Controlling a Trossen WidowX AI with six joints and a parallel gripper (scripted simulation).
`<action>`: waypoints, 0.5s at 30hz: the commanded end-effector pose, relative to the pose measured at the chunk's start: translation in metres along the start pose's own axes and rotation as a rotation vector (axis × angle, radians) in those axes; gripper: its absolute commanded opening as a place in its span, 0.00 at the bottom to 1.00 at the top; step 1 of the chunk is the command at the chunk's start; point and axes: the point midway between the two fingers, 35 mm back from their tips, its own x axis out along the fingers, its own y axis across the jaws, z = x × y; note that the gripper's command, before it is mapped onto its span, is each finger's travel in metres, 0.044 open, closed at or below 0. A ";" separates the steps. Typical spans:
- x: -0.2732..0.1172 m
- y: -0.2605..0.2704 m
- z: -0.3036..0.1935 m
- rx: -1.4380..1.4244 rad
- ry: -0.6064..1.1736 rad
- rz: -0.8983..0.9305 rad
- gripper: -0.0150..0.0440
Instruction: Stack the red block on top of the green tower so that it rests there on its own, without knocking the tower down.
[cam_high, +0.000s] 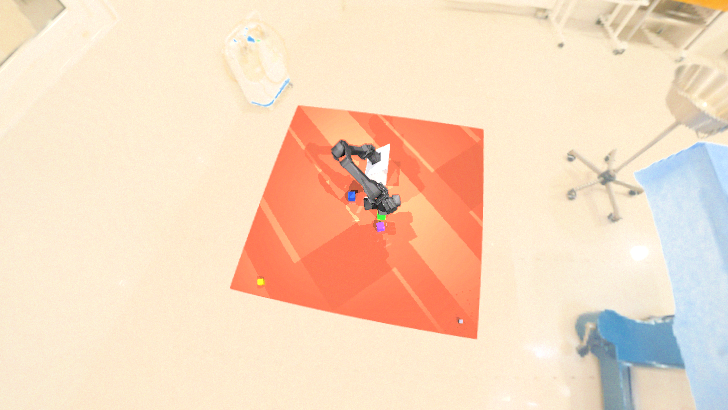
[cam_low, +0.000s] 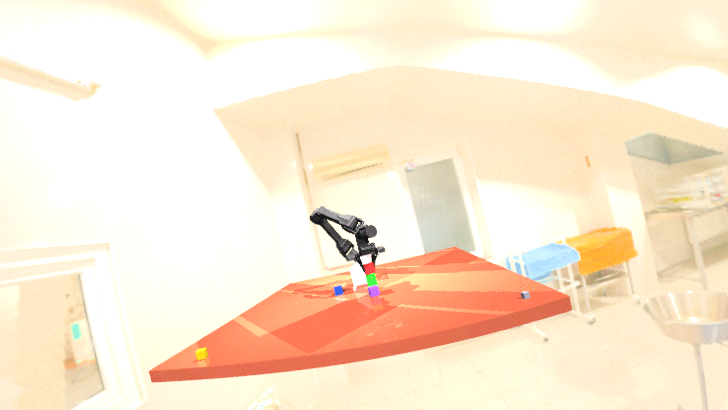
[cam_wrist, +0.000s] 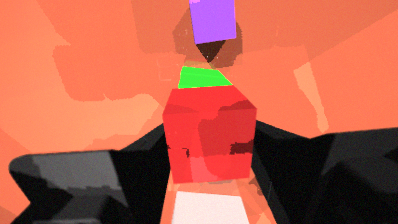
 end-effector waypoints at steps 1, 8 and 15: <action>0.000 0.000 0.000 0.000 0.000 0.000 0.74; 0.000 0.000 0.000 0.000 0.000 0.000 1.00; 0.000 0.000 0.000 0.000 0.000 0.000 1.00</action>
